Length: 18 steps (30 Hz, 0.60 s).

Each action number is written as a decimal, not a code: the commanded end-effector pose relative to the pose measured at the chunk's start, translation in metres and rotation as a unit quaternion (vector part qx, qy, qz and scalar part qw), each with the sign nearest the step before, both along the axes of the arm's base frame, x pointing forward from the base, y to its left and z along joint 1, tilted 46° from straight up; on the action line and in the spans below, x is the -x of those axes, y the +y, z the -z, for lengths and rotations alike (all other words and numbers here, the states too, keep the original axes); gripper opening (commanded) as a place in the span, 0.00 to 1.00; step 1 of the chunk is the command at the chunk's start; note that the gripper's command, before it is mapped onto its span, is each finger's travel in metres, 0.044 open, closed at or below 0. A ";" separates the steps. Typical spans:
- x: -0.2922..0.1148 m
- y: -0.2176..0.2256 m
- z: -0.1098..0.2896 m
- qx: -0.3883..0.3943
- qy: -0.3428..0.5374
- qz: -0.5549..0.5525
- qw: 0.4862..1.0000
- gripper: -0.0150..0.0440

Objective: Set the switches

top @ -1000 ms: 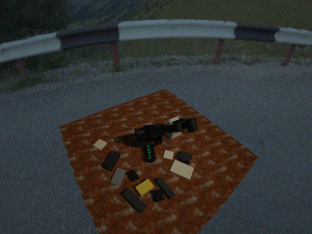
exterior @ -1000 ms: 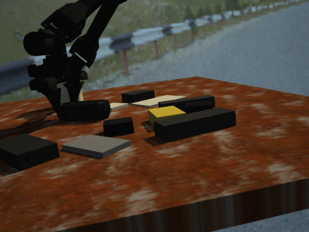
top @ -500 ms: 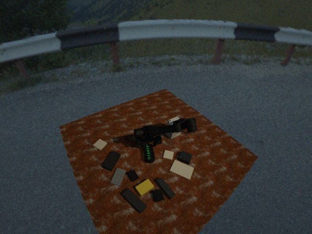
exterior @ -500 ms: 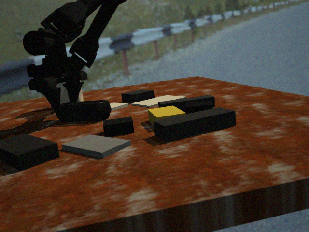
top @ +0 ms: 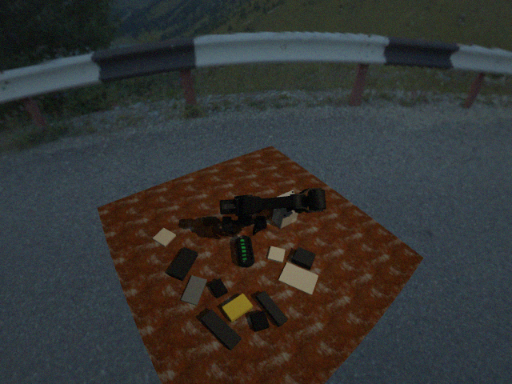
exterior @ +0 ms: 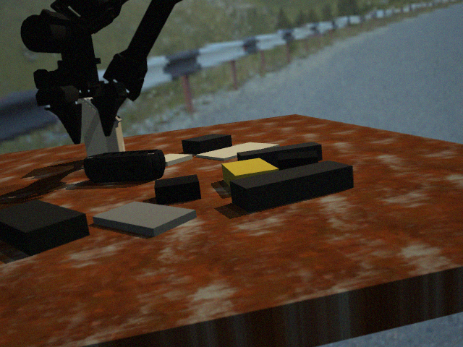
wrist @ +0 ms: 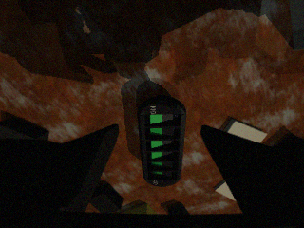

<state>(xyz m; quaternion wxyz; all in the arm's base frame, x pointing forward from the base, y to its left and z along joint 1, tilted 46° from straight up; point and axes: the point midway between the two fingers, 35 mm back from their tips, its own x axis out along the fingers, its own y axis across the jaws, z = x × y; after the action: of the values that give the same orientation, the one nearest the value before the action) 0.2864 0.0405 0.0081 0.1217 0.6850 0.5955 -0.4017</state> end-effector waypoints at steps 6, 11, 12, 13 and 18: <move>0.000 -0.008 -0.009 0.002 0.001 -0.005 1.000 0.91; -0.002 -0.056 -0.055 0.001 0.003 -0.004 1.000 0.69; -0.002 -0.058 -0.057 0.001 0.003 -0.004 1.000 0.64; -0.002 -0.058 -0.057 0.001 0.003 -0.004 1.000 0.60; -0.002 -0.058 -0.057 0.001 0.003 -0.004 1.000 0.38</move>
<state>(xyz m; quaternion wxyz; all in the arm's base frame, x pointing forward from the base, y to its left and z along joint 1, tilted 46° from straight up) 0.2890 -0.0162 0.0619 0.1195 0.6851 0.5943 -0.4039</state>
